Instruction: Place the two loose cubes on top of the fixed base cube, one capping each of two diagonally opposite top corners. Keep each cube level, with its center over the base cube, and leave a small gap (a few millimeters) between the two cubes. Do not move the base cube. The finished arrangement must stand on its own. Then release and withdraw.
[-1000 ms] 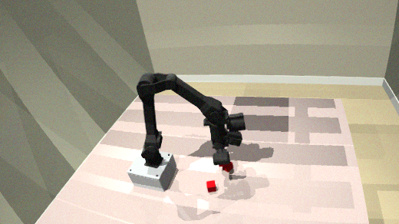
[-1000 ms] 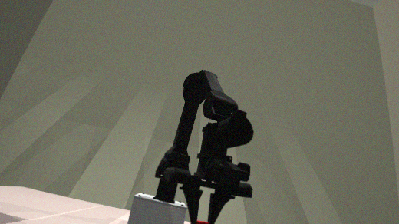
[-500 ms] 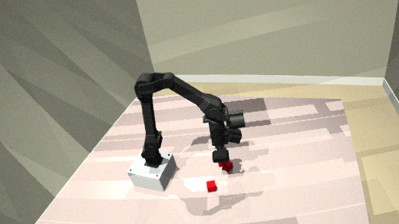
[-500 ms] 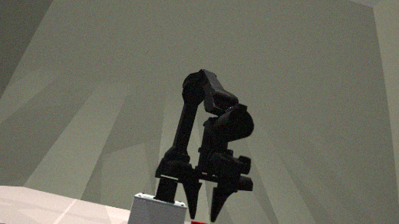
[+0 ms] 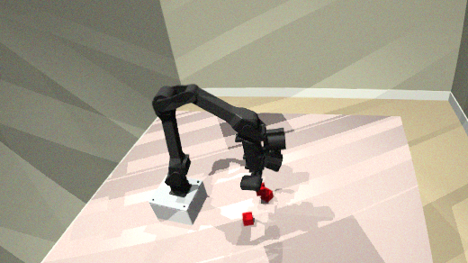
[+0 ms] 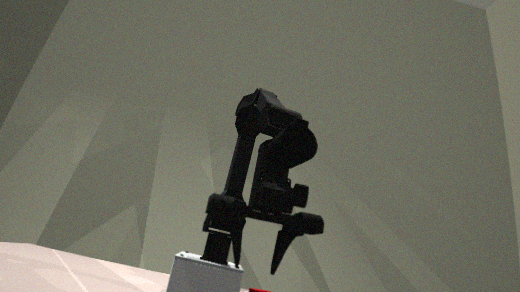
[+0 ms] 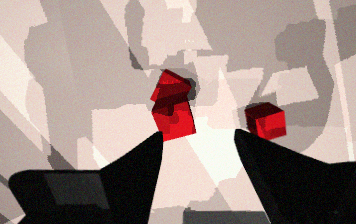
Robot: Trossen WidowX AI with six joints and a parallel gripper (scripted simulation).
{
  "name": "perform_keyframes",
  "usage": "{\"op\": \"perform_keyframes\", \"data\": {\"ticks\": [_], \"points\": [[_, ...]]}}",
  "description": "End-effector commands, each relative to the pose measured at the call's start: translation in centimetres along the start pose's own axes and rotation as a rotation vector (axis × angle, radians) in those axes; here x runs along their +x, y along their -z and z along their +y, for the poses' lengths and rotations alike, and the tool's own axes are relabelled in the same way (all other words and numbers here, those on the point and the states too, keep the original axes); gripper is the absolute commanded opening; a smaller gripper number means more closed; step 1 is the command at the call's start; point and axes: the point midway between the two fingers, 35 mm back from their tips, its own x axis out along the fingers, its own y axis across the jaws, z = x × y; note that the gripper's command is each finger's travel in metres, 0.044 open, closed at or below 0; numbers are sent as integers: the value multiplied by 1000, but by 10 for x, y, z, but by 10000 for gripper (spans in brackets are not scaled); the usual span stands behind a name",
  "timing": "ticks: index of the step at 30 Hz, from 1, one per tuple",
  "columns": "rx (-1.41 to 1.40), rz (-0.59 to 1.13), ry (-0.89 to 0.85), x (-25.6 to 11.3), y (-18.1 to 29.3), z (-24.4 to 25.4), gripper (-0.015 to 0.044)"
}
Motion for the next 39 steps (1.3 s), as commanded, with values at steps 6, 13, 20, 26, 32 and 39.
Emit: {"op": "perform_keyframes", "data": {"ticks": [6, 13, 20, 26, 32, 39], "points": [[621, -1, 3, -18, 9, -49, 265], [1153, -4, 7, -32, 23, -86, 265], [1265, -5, 7, -35, 27, -93, 265], [1265, -5, 7, 2, 25, -93, 265], [1265, -5, 7, 28, 27, -93, 265], [1265, -4, 7, 44, 27, -93, 265]]}}
